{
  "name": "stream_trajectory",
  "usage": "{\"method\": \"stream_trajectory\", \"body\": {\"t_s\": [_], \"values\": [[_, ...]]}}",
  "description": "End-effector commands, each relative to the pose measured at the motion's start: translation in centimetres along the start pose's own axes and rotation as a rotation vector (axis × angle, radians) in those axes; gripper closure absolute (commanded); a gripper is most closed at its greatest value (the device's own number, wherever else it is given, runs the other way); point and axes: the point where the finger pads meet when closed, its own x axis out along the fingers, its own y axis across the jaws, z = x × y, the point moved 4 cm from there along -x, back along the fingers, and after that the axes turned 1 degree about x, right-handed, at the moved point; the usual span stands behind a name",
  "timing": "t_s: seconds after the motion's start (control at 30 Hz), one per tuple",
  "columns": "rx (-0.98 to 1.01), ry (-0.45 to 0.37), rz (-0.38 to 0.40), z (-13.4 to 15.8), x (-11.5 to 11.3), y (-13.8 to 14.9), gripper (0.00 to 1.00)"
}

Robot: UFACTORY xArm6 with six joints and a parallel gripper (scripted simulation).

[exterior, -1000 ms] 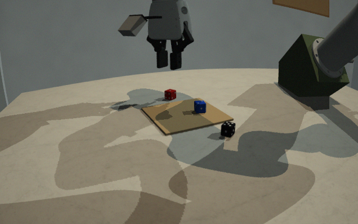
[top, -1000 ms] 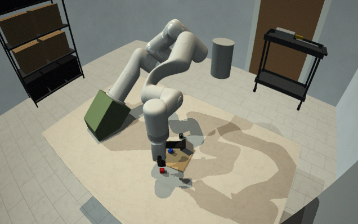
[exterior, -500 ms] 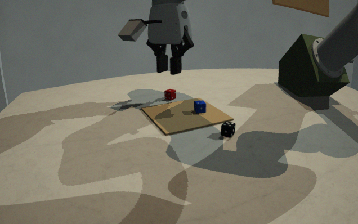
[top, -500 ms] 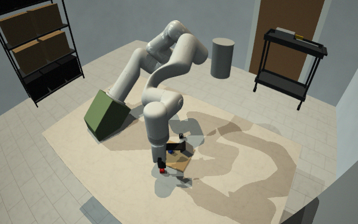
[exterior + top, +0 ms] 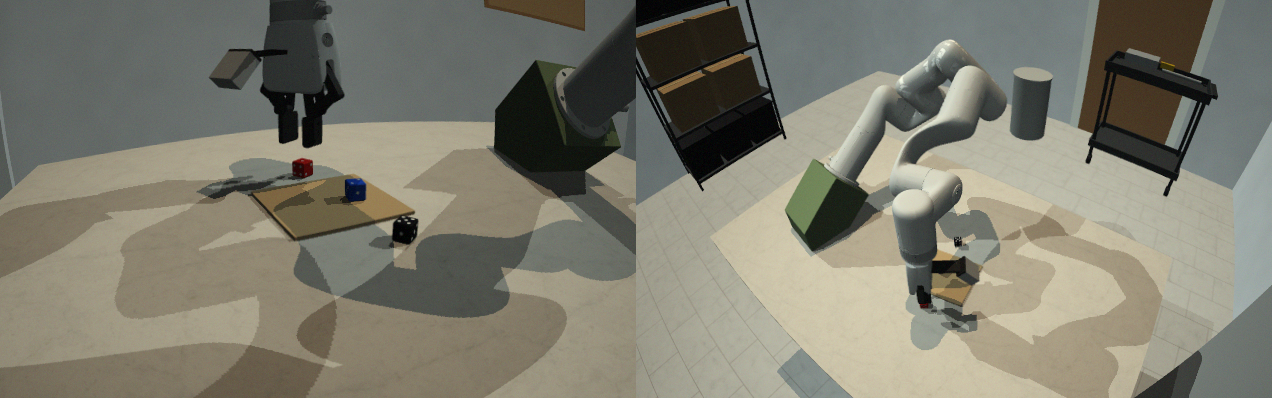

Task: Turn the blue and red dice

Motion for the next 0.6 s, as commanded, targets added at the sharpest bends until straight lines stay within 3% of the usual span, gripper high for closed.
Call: {"method": "stream_trajectory", "body": {"t_s": [0.0, 0.57], "values": [[-0.001, 0.001, 0.003, -0.1, 0.7, 0.1, 0.64], [-0.001, 0.001, 0.003, -0.1, 1.8, 0.2, 0.64]]}}
